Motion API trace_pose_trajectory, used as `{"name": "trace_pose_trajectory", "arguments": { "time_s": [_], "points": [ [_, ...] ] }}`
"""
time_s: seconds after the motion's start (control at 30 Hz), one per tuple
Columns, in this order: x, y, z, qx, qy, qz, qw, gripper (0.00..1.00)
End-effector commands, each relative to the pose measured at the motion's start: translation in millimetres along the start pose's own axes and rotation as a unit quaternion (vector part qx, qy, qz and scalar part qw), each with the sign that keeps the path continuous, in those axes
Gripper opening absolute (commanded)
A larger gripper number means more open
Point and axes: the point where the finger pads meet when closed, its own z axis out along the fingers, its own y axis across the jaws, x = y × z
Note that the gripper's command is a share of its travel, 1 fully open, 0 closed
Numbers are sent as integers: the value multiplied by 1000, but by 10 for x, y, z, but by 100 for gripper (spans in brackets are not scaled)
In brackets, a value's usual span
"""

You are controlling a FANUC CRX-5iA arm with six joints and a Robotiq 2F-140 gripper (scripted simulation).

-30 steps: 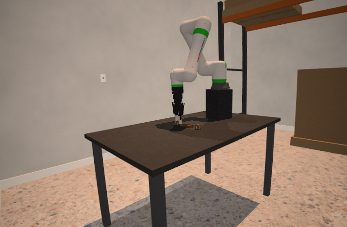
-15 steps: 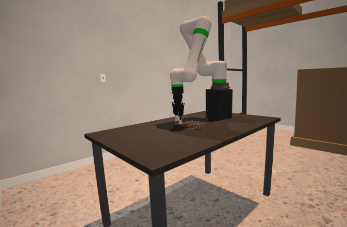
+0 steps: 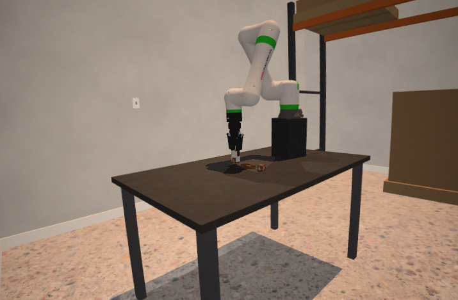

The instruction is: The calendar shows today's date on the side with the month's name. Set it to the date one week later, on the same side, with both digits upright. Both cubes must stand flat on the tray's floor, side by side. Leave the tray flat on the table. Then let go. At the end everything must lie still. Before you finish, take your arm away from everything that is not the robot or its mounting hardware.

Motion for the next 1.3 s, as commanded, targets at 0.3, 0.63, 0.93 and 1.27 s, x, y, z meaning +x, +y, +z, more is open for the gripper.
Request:
{"name": "trace_pose_trajectory", "arguments": {
  "time_s": [0.3,0.63,0.93,1.27],
  "points": [
    [1,0,-716,0,0,0,1000,17],
    [1,0,-879,0,0,0,1000,17],
    [36,-368,-920,0,0,6,1000,17],
    [29,-929,-983,0,0,16,1000,17]
  ]
}}
